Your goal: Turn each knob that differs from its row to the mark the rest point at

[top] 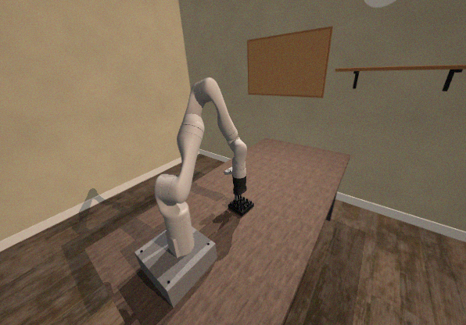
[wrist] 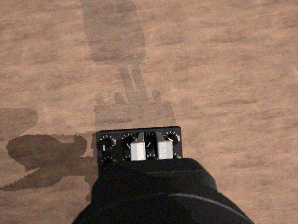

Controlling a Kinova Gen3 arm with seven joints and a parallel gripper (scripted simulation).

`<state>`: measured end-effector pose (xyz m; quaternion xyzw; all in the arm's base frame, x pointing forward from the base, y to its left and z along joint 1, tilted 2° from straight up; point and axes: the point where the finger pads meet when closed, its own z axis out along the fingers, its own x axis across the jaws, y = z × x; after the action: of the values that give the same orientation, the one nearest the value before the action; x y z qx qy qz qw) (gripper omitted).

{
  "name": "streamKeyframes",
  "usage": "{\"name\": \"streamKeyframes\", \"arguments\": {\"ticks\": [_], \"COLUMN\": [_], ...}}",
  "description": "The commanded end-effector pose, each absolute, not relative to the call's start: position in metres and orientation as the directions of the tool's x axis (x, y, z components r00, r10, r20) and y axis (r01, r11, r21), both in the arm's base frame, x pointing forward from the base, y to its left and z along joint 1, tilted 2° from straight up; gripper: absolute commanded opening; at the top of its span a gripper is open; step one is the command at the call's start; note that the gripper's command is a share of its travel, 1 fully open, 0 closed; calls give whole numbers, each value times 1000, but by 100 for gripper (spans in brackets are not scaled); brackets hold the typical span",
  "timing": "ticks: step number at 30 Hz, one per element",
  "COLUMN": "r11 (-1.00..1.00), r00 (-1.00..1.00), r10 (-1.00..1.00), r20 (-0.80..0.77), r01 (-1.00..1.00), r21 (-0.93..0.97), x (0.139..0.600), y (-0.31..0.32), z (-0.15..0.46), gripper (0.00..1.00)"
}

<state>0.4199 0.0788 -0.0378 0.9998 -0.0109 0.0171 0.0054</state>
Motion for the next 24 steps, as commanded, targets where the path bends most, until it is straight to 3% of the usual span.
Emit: {"name": "streamKeyframes", "arguments": {"ticks": [1,24], "r11": [-1000,-999], "r00": [999,999], "r10": [-27,-39], "r20": [35,35], "r01": [-28,-39], "r21": [10,10], "x": [420,420], "y": [80,80], "z": [-37,-37], "gripper": [30,30]}}
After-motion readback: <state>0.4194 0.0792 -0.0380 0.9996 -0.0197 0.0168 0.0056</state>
